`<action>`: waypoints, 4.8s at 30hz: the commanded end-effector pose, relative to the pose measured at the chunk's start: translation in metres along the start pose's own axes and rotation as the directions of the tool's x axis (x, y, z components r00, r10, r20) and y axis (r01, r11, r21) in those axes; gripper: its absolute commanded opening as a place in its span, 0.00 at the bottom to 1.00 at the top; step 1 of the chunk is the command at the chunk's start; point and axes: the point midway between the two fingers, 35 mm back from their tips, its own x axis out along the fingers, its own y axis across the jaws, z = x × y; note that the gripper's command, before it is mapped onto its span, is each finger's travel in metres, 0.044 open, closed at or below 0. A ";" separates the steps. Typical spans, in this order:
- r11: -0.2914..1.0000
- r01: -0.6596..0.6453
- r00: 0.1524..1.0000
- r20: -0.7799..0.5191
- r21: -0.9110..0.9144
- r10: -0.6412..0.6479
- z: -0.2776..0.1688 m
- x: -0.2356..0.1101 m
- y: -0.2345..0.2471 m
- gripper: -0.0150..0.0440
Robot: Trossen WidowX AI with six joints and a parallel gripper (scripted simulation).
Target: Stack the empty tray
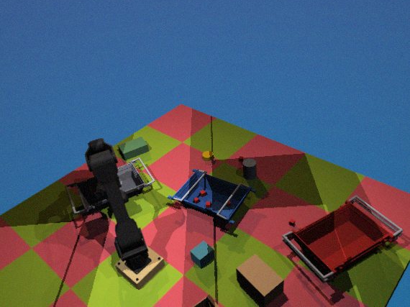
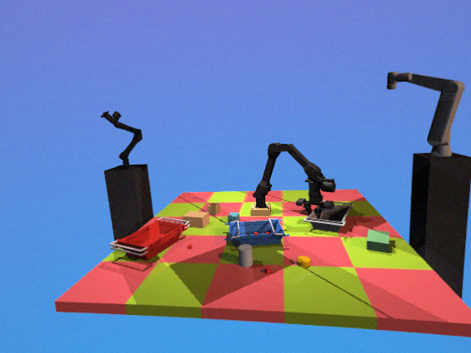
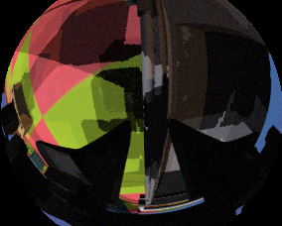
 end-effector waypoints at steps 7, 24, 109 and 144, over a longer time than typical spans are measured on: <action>1.000 -0.004 1.000 0.005 -0.001 0.004 0.001 0.000 0.001 0.45; 1.000 -0.004 1.000 0.005 -0.001 0.004 0.000 -0.014 -0.001 0.26; 0.987 -0.003 1.000 -0.004 0.158 0.004 -0.057 -0.177 0.007 0.25; 0.855 0.001 1.000 -0.020 0.518 0.010 -0.181 -0.179 0.071 0.25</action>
